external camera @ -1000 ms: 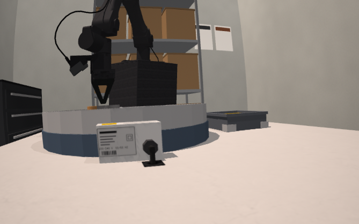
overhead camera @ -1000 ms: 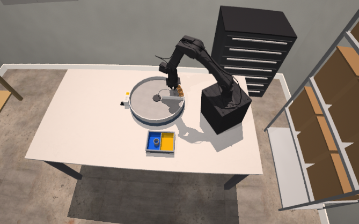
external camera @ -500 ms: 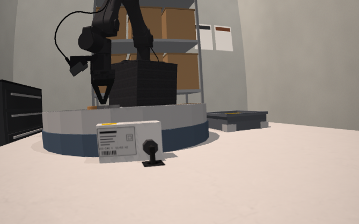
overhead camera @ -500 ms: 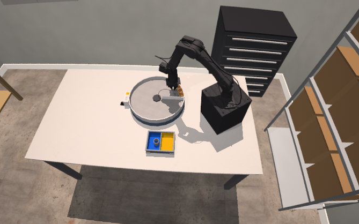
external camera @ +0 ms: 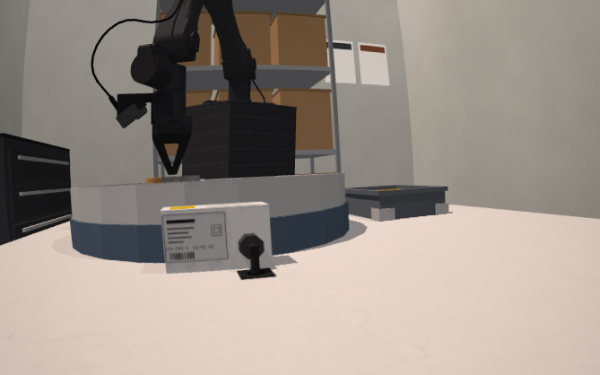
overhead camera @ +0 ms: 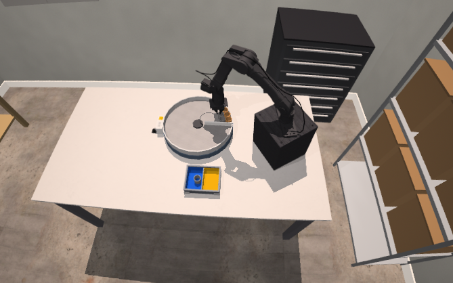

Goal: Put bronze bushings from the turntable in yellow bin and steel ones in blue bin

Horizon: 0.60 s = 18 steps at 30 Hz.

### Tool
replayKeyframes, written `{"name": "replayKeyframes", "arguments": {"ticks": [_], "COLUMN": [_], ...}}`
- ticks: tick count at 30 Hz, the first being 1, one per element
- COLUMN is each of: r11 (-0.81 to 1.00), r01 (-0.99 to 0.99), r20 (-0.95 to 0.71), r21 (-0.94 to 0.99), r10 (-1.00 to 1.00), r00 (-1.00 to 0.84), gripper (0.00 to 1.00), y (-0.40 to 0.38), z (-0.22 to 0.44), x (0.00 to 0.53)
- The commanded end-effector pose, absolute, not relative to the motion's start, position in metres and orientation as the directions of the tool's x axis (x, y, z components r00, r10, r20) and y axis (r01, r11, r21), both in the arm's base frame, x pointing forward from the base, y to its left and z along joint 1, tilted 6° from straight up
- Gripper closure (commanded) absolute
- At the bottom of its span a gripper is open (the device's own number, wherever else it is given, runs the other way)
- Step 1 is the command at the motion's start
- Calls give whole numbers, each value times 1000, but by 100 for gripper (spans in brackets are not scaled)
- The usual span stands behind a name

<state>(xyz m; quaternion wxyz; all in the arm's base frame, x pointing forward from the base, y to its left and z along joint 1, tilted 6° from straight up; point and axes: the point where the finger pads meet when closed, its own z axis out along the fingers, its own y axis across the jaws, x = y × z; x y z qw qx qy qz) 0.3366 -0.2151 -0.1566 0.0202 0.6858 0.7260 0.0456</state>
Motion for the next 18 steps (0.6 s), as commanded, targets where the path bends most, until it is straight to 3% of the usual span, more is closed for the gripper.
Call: {"name": "replayKeyframes", "arguments": {"ticks": [1,18], "r11": [47,47], "r01": [995,995], "r20": [31,32], "r21": [91,89], "r10": [998,998], "r00": [-50,-50], "gripper": [86,86], "y": [-219,-219], "z": [-156,-160], "x": [333,332]}}
